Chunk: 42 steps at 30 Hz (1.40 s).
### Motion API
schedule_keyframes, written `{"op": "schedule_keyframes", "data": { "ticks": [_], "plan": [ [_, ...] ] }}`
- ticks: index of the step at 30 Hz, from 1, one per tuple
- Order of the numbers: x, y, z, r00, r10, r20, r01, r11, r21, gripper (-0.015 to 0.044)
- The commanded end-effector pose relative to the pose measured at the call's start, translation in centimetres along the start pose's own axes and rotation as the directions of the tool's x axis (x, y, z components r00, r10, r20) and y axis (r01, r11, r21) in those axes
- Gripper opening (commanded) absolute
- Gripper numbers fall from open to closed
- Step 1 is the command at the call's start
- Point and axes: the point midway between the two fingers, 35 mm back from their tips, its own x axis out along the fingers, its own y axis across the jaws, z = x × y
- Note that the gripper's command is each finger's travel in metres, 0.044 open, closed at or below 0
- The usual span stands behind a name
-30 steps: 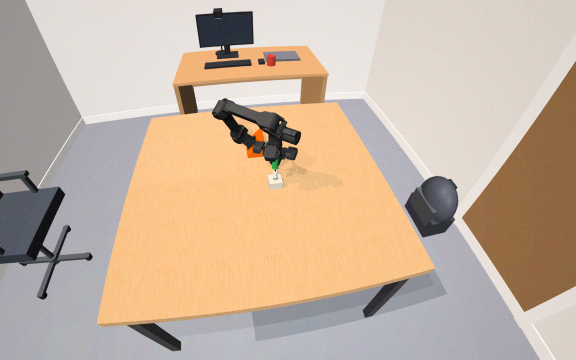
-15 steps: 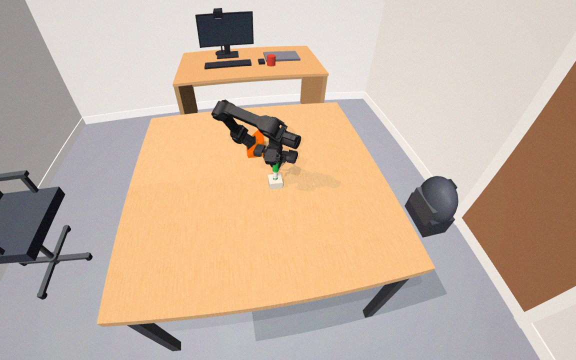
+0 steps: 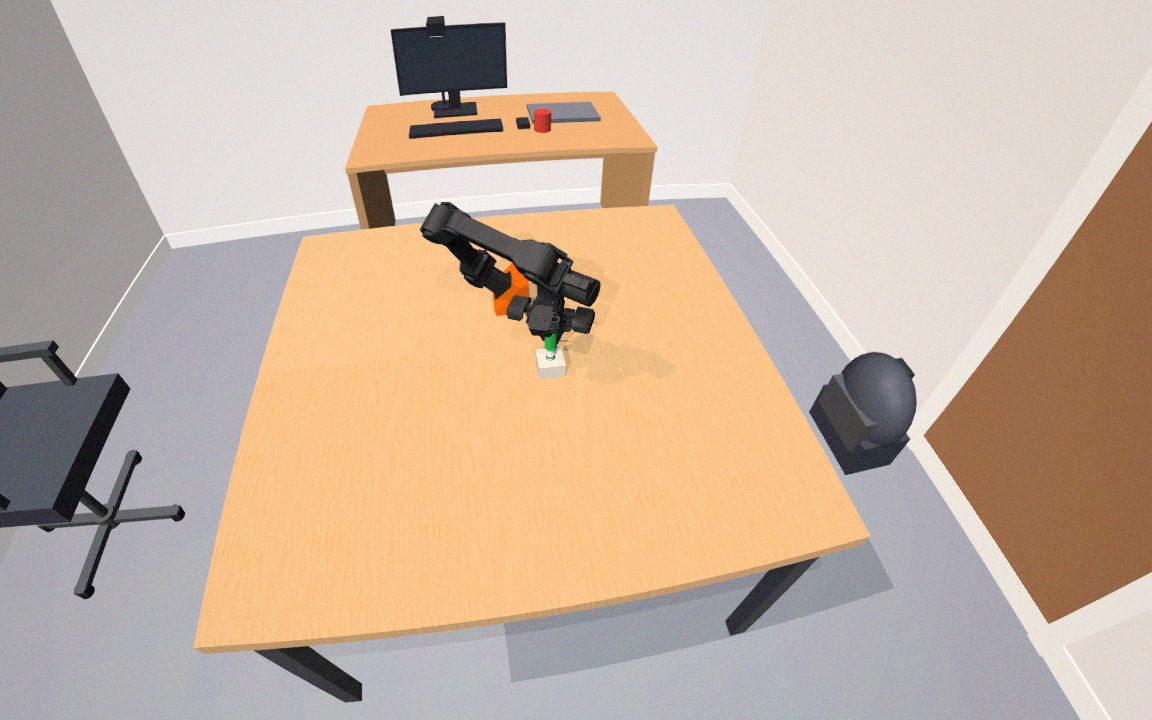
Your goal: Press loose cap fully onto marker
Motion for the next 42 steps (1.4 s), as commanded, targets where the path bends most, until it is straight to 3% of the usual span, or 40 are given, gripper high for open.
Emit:
{"op": "schedule_keyframes", "data": {
  "ticks": [1,16,33,37,42],
  "plan": [
    [1.1,0.0,0.1,1.000,-0.006,0.003,0.006,1.000,-0.001,0.0000],
    [2.0,-0.1,0.1,1.000,-0.007,0.003,0.007,1.000,-0.001,0.0000],
    [2.0,-0.1,0.0,1.000,-0.006,-0.001,0.006,1.000,0.002,0.0440],
    [1.2,0.0,0.1,1.000,-0.005,-0.002,0.005,1.000,0.002,0.0440],
    [-4.7,0.1,0.0,1.000,-0.004,-0.003,0.004,1.000,0.001,0.0440]
  ]
}}
